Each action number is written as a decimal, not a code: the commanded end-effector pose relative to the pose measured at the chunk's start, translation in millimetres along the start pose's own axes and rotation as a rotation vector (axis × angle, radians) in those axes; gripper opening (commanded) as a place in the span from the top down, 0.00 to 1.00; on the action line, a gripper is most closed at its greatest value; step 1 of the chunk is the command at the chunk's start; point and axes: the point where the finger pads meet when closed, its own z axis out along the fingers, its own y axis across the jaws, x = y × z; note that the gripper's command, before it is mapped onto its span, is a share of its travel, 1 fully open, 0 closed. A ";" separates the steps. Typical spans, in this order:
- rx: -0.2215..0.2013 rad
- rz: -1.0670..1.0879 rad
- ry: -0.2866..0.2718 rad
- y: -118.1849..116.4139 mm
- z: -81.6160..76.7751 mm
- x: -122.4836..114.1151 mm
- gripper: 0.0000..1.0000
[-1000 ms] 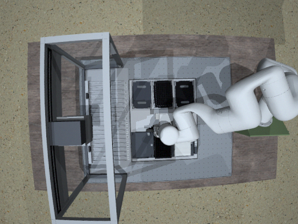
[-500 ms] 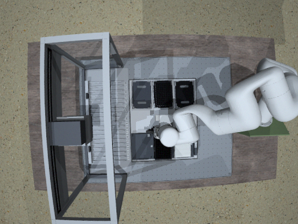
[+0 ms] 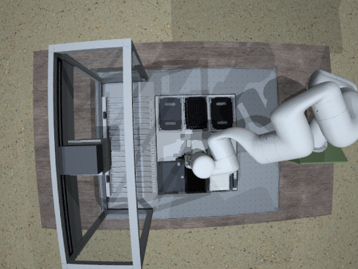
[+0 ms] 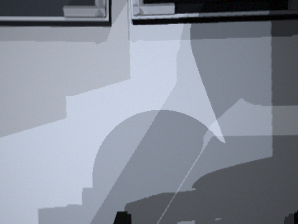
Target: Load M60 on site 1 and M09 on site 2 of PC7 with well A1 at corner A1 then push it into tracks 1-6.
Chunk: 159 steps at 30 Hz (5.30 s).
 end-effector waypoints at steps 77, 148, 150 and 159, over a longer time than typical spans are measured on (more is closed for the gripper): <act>0.005 -0.001 -0.003 -1.8 -2.4 -15.1 0.00; 0.005 -0.001 -0.003 -1.4 -87.5 -13.0 0.00; 0.005 -0.001 -0.003 -1.4 -90.8 -13.0 0.00; 0.005 -0.001 -0.003 -1.4 -105.8 -13.0 0.00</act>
